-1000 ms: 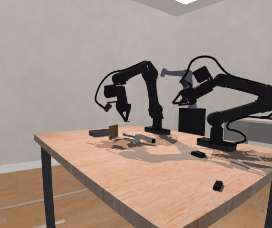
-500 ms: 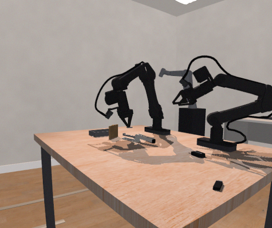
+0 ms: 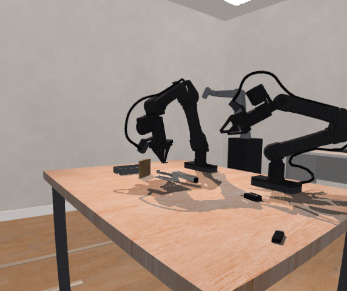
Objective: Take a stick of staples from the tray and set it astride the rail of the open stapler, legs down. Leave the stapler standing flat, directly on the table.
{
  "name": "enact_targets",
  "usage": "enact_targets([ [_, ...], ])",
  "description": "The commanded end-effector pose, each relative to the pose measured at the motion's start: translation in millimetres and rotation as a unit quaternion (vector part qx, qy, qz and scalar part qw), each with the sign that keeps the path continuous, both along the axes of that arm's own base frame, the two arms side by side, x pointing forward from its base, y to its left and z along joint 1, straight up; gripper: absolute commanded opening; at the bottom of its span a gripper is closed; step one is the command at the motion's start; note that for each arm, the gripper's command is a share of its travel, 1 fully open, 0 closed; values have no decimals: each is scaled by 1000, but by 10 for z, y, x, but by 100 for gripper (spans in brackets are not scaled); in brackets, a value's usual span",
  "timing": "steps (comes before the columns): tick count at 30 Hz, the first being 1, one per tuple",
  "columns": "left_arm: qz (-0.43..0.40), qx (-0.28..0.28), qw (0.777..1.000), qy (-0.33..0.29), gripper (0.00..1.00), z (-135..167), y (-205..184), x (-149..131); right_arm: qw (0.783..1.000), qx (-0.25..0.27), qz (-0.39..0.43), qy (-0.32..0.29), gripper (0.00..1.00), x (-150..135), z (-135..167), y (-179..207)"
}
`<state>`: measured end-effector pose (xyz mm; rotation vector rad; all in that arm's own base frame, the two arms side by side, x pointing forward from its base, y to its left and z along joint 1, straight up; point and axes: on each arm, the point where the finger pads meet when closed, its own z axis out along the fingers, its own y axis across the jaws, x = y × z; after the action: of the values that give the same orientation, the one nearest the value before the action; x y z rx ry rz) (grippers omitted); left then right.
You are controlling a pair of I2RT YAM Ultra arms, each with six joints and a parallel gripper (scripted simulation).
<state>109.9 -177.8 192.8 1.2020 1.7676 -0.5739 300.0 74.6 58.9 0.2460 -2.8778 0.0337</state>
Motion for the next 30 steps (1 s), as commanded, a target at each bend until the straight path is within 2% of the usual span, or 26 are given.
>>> enact_targets([
  [1,1,-10,1000,-8,100,67,11,1,992,-2,126,-7,4,84,25,-7],
  [5,1,-10,1000,-8,100,67,11,1,978,-2,208,-13,4,102,23,2],
  [11,1,-10,1000,-8,100,67,11,1,943,-3,333,-12,4,92,29,4],
  [13,1,-10,1000,-8,100,67,11,1,943,-3,333,-12,4,92,29,4],
  [22,1,-10,1000,-8,100,67,11,1,853,-6,521,-11,4,112,29,24],
  [28,1,-10,1000,-8,100,67,11,1,782,-7,623,-9,4,121,31,28],
  [30,1,-10,1000,-8,100,67,11,1,782,-7,623,-9,4,121,31,28],
])
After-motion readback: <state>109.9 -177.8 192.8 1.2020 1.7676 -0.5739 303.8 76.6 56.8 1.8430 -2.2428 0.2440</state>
